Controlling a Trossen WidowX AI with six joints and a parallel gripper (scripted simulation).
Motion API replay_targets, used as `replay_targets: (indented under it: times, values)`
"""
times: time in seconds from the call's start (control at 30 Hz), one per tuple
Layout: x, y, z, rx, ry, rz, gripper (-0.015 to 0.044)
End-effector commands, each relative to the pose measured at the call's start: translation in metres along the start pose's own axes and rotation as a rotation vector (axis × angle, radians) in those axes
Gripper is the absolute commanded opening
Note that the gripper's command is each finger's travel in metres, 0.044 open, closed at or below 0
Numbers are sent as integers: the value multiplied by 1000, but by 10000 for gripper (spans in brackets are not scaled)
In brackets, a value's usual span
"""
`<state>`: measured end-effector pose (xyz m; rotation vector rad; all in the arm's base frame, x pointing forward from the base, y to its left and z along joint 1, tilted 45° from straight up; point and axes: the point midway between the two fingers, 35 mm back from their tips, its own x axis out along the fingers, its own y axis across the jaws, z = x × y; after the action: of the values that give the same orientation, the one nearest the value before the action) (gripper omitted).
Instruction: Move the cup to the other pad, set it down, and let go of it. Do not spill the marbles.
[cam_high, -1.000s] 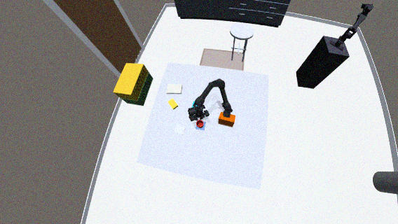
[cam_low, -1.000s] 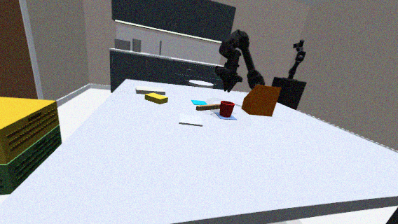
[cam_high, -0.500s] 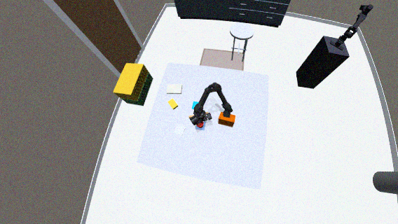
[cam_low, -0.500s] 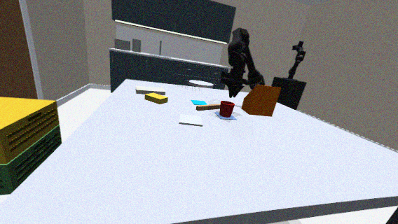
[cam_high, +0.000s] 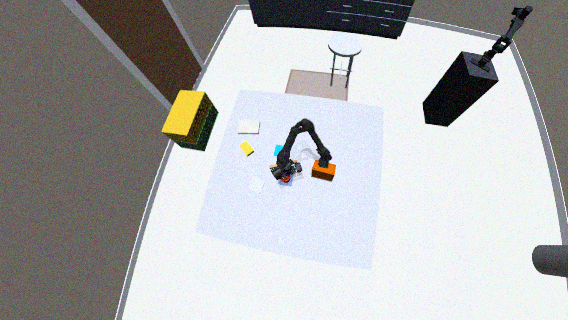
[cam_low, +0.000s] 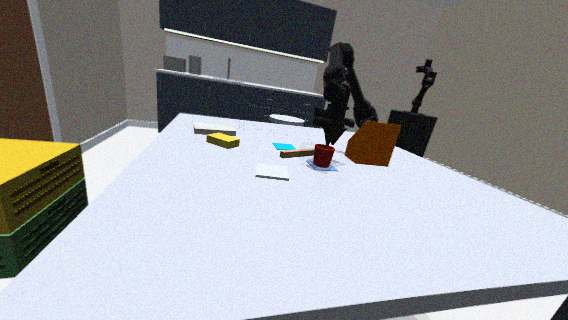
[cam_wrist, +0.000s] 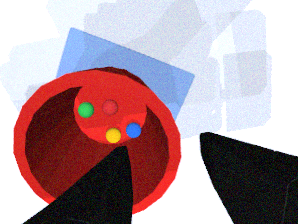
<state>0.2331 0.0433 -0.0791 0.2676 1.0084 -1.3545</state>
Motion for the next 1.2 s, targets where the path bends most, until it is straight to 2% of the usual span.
replay_targets:
  times: [0.0, 0.93, 1.03, 1.17]
  values:
    - [9, -1, 0, -10, -5, -5, 148]
    - [43, -4, 0, -9, -8, -7, 148]
    - [42, -3, 0, -1, -4, -6, 69]
    - [42, -3, 0, -1, -4, -6, 42]
